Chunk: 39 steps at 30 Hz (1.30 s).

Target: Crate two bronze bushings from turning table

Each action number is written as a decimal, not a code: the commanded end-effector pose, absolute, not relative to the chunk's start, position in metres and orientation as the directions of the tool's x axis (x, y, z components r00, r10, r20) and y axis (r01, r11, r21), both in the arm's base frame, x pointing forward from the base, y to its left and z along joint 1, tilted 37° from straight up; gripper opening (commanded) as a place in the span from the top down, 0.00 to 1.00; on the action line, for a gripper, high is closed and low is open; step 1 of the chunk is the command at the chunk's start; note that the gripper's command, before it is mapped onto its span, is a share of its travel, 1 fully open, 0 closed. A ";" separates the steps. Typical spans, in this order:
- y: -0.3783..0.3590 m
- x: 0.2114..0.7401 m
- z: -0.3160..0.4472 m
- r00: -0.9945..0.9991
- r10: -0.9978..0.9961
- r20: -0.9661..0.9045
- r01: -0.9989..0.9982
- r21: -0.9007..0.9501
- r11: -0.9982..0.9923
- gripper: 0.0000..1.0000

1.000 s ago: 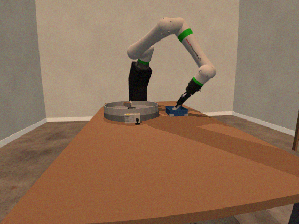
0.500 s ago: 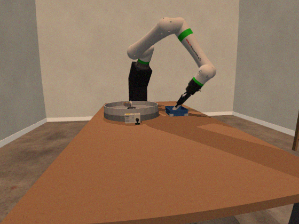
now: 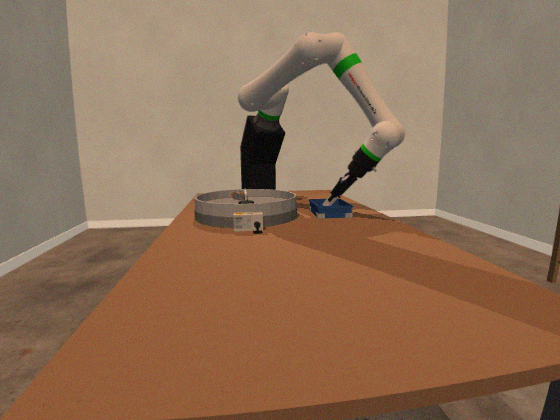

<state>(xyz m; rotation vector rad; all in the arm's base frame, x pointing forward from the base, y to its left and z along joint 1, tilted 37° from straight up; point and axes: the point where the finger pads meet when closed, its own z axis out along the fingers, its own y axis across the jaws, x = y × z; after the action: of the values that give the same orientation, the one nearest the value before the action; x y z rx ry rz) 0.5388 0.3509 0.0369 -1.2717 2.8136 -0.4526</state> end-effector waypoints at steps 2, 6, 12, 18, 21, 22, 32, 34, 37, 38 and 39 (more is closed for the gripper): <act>0.351 0.539 0.038 -0.668 -0.738 0.099 -0.732 -0.270 0.626 0.93; 0.350 0.536 0.041 -0.668 -0.738 0.099 -0.732 -0.270 0.626 0.93; 0.346 0.530 0.050 -0.668 -0.738 0.099 -0.732 -0.270 0.626 0.93; 0.339 0.517 0.071 -0.668 -0.738 0.099 -0.732 -0.270 0.626 0.93; 0.335 0.509 0.082 -0.668 -0.738 0.099 -0.732 -0.270 0.626 0.93; 0.334 0.506 0.086 -0.668 -0.738 0.099 -0.732 -0.270 0.626 0.93; 0.326 0.493 0.107 -0.668 -0.738 0.099 -0.732 -0.270 0.626 0.93; 0.325 0.491 0.109 -0.668 -0.738 0.099 -0.732 -0.270 0.626 0.93; 0.325 0.491 0.110 -0.668 -0.738 0.099 -0.732 -0.270 0.626 0.93; 0.325 0.491 0.110 -0.668 -0.738 0.099 -0.732 -0.270 0.626 0.93; 0.325 0.491 0.110 -0.668 -0.738 0.099 -0.732 -0.270 0.626 0.93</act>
<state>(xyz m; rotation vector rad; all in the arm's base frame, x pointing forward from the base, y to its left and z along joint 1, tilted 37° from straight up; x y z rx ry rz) 0.4908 0.3249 0.1096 -1.2717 2.8136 -0.4527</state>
